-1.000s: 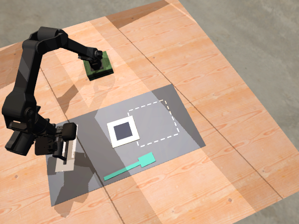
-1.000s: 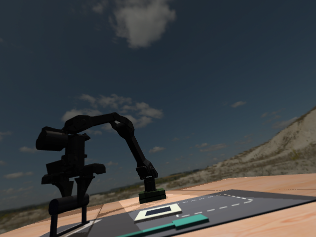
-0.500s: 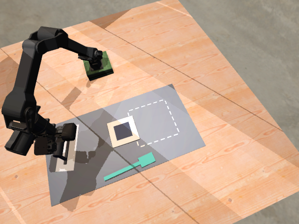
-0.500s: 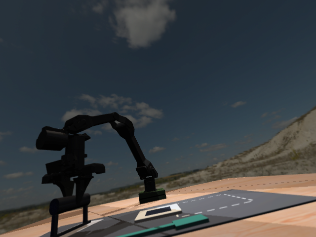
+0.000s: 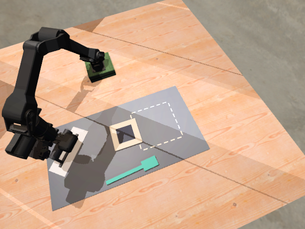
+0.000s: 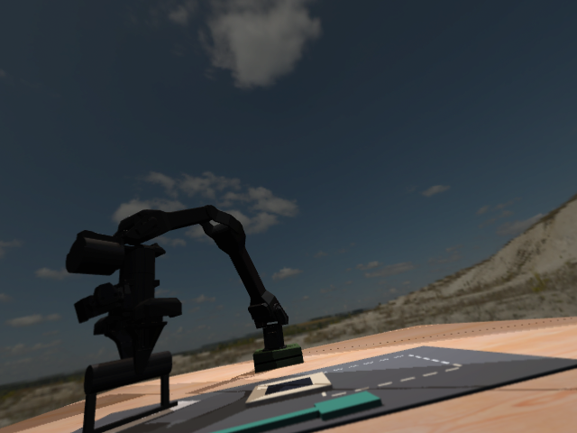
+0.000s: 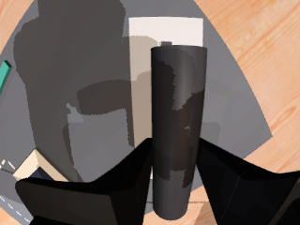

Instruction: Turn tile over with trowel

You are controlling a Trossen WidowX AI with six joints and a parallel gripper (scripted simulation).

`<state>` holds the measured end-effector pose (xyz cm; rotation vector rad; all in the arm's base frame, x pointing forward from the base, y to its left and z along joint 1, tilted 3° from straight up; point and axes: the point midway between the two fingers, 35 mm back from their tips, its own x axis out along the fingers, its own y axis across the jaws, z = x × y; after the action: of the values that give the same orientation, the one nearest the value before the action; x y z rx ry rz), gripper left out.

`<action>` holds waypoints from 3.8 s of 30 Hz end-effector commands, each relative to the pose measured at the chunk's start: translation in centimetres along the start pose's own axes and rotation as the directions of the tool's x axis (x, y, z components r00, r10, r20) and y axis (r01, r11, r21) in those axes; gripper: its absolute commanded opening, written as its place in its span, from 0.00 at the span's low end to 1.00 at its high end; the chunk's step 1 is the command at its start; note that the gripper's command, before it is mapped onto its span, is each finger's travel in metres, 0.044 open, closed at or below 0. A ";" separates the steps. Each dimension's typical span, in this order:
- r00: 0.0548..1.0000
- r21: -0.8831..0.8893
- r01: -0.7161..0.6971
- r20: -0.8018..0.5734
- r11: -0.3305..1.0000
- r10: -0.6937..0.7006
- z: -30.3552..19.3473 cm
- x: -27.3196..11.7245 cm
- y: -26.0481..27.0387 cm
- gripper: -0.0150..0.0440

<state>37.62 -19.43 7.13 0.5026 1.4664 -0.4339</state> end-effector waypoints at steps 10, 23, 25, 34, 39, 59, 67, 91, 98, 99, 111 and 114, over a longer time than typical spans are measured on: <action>1.000 0.399 -0.001 -0.002 0.917 0.002 0.0 0.1 0.0 0.47; 1.000 0.703 0.000 -0.002 0.711 0.002 0.0 0.1 0.0 0.47; 1.000 0.707 0.000 -0.002 0.707 0.002 0.0 0.1 0.0 0.47; 1.000 0.707 0.000 -0.002 0.707 0.002 0.0 0.1 0.0 0.65; 1.000 0.707 0.000 -0.002 0.707 0.002 0.0 0.1 0.0 0.71; 1.000 0.721 0.000 -0.002 0.693 0.002 -0.3 -4.2 0.0 0.71; 1.000 0.718 0.000 -0.002 0.696 0.002 -0.3 -4.5 0.0 0.71; 1.000 -0.009 -0.002 -0.002 1.000 0.002 -0.3 -4.5 -0.1 0.71; 1.000 -0.250 -0.002 -0.002 0.968 0.002 -0.2 -4.5 -0.1 0.71; 1.000 -0.283 -0.003 -0.002 0.959 0.002 -0.2 -4.5 -0.1 0.71; 1.000 -0.647 -0.003 -0.003 0.762 0.002 -0.2 -4.5 -0.1 0.71; 1.000 -0.723 -0.003 -0.003 0.691 0.002 -0.2 -4.5 -0.1 0.71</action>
<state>37.13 -19.57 11.57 -0.0480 1.5078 0.0849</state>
